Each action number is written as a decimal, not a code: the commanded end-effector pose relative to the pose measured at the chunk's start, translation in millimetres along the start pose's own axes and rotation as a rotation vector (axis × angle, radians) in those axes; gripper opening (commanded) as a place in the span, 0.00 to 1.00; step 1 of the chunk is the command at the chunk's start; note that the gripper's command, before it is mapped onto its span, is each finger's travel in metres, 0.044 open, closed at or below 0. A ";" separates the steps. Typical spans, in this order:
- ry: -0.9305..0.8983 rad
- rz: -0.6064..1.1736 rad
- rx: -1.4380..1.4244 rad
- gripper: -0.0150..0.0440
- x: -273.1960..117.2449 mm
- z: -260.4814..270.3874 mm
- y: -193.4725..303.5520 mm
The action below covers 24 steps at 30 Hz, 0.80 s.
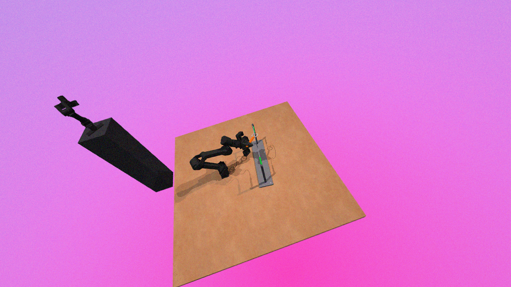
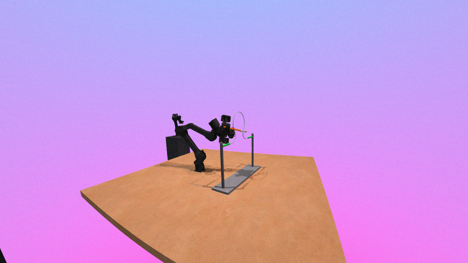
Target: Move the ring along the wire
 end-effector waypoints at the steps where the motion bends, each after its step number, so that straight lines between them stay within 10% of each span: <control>1: -0.052 -0.002 0.063 0.00 -2.2 12.4 -2.9; 24: -0.345 -0.031 0.435 0.00 -20.3 62.9 -31.6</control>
Point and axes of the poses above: the point midway between the two fingers, 35 mm back from their tips, its own x axis out along the fingers, its own z axis across the jaws, y = z × x, the point moved 3 cm from there along -x, back along the fingers, and after that the axes turned 15 degrees about -x, right-handed, at the moved point
